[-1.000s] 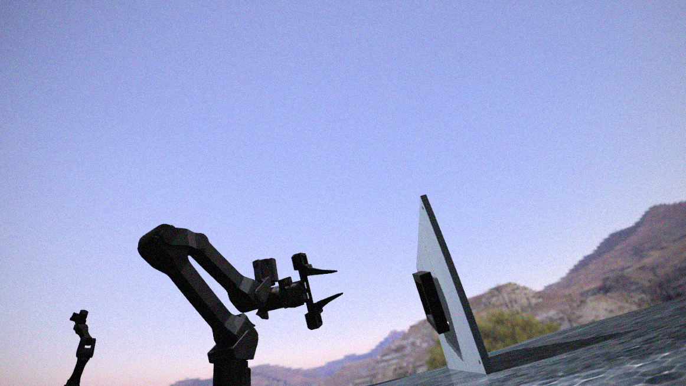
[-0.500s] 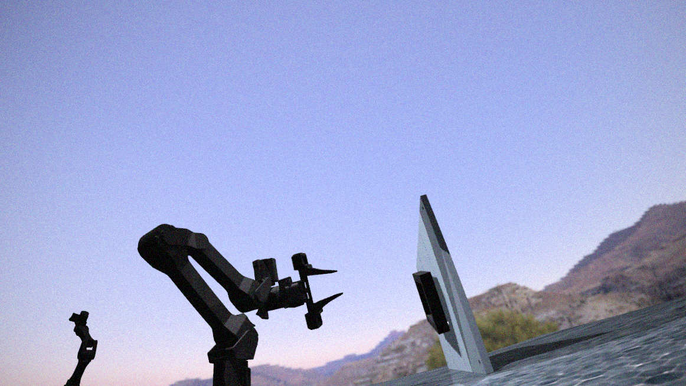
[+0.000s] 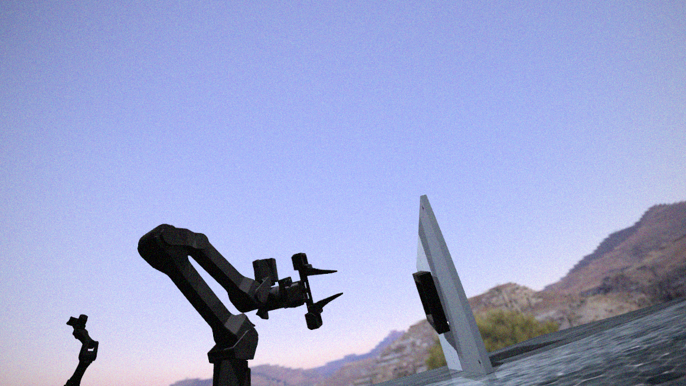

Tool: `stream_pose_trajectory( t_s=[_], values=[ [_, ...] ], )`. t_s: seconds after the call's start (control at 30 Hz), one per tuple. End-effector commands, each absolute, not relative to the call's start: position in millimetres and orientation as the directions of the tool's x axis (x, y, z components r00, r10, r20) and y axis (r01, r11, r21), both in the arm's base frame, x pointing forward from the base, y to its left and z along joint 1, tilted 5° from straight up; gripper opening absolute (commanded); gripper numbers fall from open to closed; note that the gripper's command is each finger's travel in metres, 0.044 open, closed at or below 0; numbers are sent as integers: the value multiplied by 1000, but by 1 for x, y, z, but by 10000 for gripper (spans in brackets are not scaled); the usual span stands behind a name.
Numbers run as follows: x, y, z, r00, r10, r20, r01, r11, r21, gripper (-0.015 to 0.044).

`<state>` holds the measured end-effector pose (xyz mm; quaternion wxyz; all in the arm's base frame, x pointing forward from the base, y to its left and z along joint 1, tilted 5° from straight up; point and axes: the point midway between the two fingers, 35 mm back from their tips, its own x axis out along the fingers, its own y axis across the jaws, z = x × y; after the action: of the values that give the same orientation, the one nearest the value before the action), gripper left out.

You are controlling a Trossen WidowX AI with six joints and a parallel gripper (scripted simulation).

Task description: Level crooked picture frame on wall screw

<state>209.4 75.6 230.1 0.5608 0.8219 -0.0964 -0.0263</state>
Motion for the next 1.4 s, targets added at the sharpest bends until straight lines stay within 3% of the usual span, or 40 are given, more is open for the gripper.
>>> stream_pose_trajectory(
  t_s=[0.0,0.77,1.1,1.37],
  values=[
    [209,75,230,979,-192,63,-128,-347,929,260],
    [211,76,230,980,-188,66,-130,-352,927,260],
    [275,66,198,979,-191,73,-136,-345,929,260],
    [279,64,195,979,-192,71,-135,-345,929,260]
  ],
)
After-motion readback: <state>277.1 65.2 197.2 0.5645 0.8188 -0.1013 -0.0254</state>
